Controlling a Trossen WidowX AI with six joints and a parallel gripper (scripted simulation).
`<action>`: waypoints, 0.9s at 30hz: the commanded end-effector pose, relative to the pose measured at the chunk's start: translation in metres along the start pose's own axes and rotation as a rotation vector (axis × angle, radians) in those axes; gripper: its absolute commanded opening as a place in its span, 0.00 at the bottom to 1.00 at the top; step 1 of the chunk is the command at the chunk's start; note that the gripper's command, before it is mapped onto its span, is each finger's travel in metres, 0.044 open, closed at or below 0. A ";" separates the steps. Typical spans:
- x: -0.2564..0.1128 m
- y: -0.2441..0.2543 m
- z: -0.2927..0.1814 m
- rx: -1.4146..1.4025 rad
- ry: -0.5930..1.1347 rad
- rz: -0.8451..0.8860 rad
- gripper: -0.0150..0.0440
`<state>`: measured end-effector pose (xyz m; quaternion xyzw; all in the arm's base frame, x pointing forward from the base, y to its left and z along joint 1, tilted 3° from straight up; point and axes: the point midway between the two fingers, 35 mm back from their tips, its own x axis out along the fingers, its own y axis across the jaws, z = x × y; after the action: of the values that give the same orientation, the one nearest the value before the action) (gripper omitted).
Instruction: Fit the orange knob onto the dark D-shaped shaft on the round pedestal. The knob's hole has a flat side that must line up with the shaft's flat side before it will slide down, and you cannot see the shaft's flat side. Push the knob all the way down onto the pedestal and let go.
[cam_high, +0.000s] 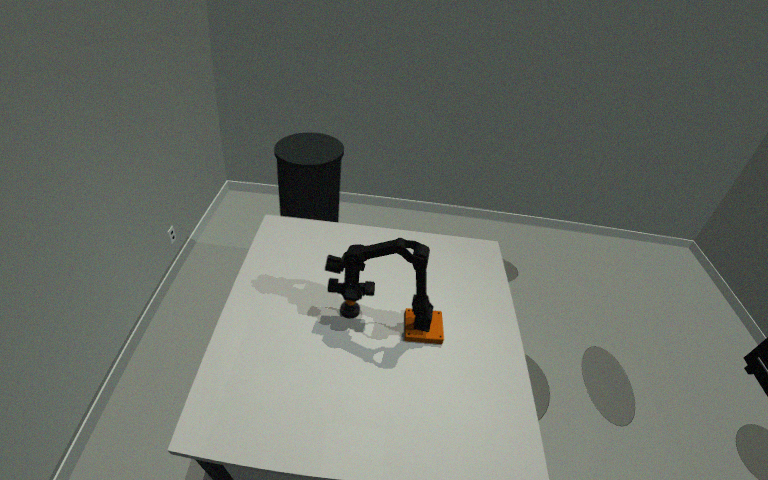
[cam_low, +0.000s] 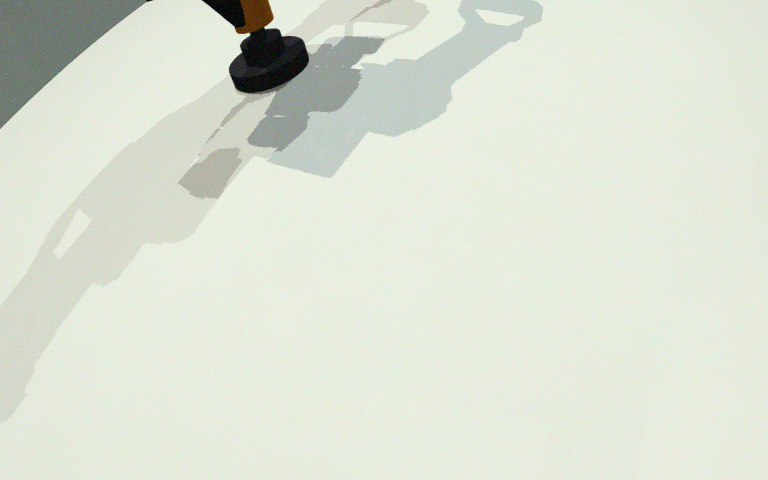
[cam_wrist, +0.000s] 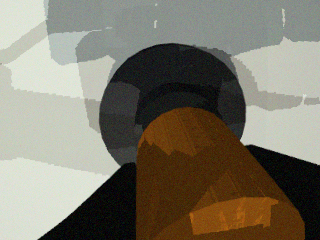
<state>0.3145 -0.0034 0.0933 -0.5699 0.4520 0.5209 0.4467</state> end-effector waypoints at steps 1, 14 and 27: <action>-0.004 -0.004 -0.001 -0.051 0.001 -0.009 0.25; -0.003 -0.004 -0.001 -0.207 0.002 -0.009 0.25; 0.000 -0.001 0.000 -0.207 0.002 -0.008 0.25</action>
<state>0.3178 -0.0033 0.0940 -0.6147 0.3951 0.5616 0.3882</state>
